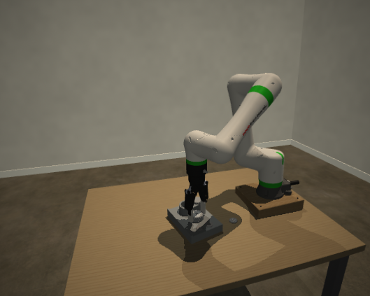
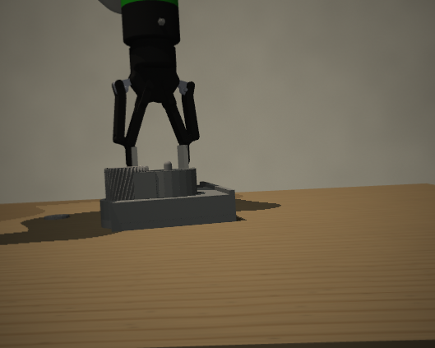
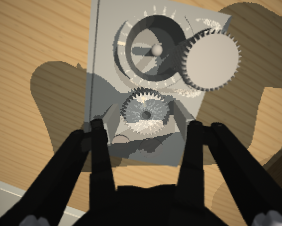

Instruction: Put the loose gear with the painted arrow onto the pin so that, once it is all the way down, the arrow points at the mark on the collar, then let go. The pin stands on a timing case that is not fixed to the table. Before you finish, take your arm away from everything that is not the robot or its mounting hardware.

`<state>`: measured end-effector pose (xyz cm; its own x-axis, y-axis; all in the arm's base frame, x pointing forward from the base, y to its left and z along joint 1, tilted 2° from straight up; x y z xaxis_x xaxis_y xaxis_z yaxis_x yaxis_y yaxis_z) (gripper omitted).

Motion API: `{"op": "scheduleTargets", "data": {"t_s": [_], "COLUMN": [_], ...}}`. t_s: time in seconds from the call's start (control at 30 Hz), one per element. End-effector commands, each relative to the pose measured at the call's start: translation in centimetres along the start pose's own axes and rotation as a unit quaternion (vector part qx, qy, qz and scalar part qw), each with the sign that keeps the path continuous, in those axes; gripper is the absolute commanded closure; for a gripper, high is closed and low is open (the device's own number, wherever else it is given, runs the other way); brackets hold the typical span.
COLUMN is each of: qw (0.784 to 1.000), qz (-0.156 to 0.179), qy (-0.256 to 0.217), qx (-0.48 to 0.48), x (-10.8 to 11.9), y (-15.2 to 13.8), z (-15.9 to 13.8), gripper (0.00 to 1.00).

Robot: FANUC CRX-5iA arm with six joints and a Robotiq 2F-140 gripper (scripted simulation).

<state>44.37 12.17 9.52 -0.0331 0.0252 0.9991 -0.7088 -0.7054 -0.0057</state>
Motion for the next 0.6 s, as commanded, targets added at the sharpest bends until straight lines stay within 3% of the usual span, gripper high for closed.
{"op": "scheduleTargets", "data": {"t_s": [0.0, 0.57], "qw": [1.0, 1.0], "qz": [0.0, 0.0], "qy": [0.0, 0.0], "qx": [0.0, 0.0], "x": [-0.12, -0.52], "y": [-0.01, -0.02], "z": [0.01, 0.01], "gripper": [0.47, 0.47]}}
Point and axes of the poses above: the point where the finger pads meet when closed, its own x axis back along the fingers, its own y axis across the jaws, z = x × y, the point moved 6 cm from there along x, back along the fingers, and after that the axes turned 11 degrees about x, right-handed, at the moved point
